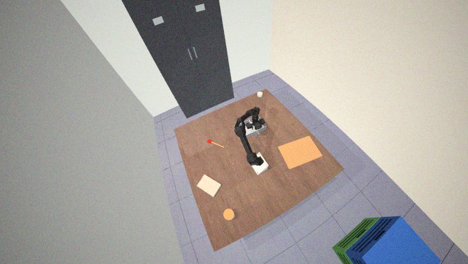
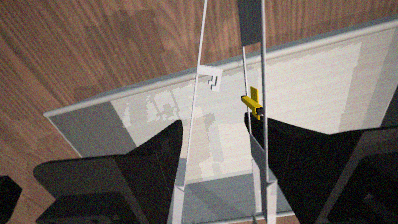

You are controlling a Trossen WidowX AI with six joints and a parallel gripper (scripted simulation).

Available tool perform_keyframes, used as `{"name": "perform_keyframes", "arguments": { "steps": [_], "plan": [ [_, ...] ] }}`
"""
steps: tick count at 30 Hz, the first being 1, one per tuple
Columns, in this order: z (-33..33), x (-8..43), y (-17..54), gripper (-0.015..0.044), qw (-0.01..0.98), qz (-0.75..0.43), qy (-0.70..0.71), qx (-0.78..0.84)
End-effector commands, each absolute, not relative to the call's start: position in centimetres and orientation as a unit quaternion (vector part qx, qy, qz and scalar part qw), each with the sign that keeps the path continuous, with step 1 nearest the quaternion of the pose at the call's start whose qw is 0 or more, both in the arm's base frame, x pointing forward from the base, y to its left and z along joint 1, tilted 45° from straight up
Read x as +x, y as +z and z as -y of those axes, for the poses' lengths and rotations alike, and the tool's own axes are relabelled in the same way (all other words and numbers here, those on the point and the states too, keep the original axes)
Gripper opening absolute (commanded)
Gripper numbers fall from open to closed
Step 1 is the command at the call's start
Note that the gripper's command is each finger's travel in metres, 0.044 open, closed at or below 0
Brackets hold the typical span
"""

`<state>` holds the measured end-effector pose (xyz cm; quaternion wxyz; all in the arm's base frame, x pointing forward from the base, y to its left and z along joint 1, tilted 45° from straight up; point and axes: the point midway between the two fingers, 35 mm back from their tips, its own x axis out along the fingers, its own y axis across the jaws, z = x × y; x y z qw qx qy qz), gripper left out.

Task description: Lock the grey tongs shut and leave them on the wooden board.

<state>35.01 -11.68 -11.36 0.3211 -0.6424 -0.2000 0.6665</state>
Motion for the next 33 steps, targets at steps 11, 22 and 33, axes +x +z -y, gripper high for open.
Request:
{"name": "perform_keyframes", "arguments": {
  "steps": [11, 22, 33],
  "plan": [
    [11.65, 35.04, -11.34, 0.0188, 0.321, 0.201, 0.667, -0.642],
    [11.65, 35.04, -11.34, 0.0115, 0.321, 0.201, 0.667, -0.642],
    [11.65, 35.04, -11.34, 0.0041, 0.321, 0.201, 0.667, -0.642]
  ]
}}
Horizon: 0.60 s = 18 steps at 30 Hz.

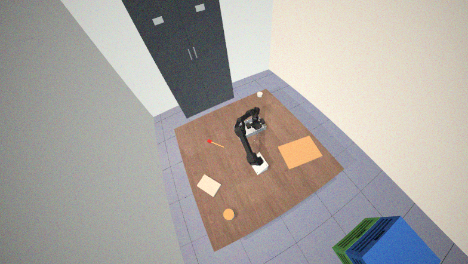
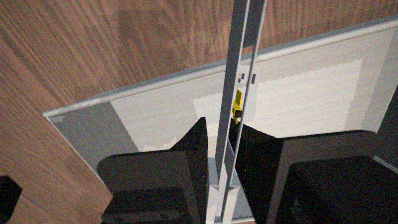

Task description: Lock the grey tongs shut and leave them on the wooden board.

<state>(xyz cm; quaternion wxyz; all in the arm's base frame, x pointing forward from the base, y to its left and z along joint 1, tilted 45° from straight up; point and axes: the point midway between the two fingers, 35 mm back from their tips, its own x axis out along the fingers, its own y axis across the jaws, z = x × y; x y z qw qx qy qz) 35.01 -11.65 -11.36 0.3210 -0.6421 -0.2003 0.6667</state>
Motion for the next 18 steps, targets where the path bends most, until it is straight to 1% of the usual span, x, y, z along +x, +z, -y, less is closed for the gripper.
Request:
{"name": "perform_keyframes", "arguments": {
  "steps": [1, 3, 9, 10, 18],
  "plan": [
    [11.7, 35.0, -11.3, 0.0035, 0.321, 0.201, 0.667, -0.642],
    [11.7, 35.0, -11.3, 0.0021, 0.321, 0.201, 0.667, -0.642],
    [11.8, 35.1, -11.2, -0.0136, 0.321, 0.200, 0.667, -0.642],
    [12.2, 35.1, -10.9, -0.0150, 0.321, 0.200, 0.667, -0.642],
    [18.1, 34.8, -4.8, -0.0150, 0.324, 0.199, 0.669, -0.639]
  ]
}}
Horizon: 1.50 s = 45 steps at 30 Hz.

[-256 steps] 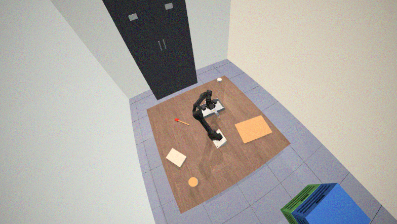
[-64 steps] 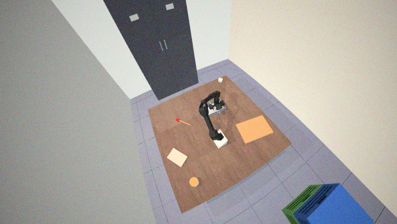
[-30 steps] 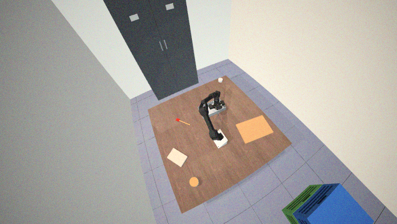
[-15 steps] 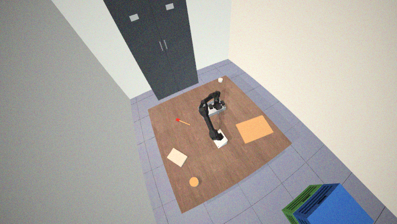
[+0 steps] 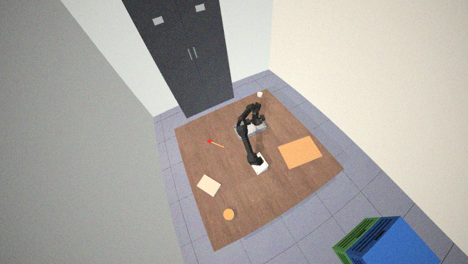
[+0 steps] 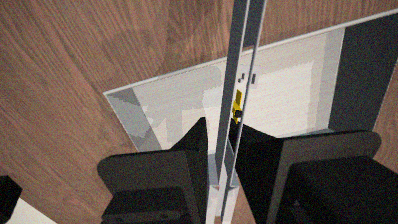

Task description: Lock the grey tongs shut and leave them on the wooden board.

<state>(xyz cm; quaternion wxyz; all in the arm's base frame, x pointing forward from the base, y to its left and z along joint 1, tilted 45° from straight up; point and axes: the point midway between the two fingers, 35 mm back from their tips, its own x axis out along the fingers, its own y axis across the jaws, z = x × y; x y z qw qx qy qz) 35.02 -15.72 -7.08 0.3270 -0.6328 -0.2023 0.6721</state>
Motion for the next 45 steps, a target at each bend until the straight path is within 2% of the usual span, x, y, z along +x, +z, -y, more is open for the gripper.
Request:
{"name": "perform_keyframes", "arguments": {
  "steps": [1, 14, 19, 45],
  "plan": [
    [18.5, 34.7, -4.4, -0.0150, 0.325, 0.199, 0.669, -0.639],
    [18.5, 34.6, -4.4, -0.0150, 0.330, 0.197, 0.670, -0.636],
    [20.4, 33.3, -5.7, -0.0150, 0.361, 0.155, 0.680, -0.619],
    [31.3, 16.8, -16.1, -0.0150, 0.597, -0.184, 0.679, -0.385]
  ]
}}
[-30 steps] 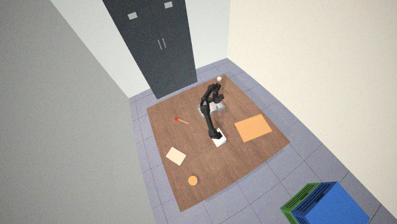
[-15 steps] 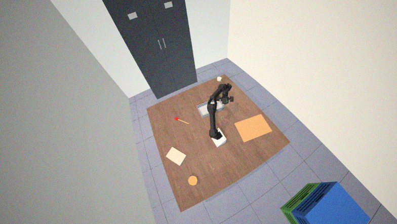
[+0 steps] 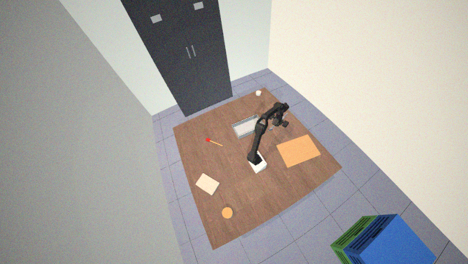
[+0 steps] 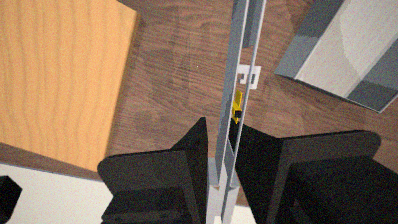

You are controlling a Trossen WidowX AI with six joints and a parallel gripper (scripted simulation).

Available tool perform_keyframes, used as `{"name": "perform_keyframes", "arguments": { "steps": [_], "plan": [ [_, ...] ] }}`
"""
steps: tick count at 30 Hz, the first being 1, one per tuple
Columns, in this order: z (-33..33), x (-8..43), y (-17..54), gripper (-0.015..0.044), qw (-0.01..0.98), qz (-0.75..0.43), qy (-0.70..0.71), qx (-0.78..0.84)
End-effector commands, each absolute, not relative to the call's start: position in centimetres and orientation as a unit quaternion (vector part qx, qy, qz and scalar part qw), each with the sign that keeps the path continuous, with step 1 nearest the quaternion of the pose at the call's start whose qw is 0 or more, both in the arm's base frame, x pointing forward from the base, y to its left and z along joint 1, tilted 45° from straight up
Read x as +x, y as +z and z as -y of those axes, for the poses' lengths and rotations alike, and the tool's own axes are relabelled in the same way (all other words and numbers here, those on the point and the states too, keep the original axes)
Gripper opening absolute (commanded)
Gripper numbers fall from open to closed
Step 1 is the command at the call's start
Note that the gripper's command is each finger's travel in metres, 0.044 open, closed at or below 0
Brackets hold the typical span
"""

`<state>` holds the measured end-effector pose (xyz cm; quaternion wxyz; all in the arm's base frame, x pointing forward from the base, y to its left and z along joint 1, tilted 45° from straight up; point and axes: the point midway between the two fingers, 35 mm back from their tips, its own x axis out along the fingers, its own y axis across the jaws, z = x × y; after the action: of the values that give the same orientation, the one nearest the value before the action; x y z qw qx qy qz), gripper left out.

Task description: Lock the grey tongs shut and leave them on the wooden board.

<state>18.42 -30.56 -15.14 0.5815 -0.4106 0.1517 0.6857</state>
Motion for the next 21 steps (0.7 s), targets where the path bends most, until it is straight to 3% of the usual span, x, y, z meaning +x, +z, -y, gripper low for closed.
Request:
{"name": "perform_keyframes", "arguments": {
  "steps": [1, 8, 21],
  "plan": [
    [31.4, 16.4, -16.3, -0.0150, 0.601, -0.190, 0.677, -0.379],
    [31.6, 16.1, -16.4, -0.0150, 0.592, -0.175, 0.681, -0.393],
    [32.3, 14.0, -16.5, -0.0150, 0.498, -0.035, 0.703, -0.507]
  ]
}}
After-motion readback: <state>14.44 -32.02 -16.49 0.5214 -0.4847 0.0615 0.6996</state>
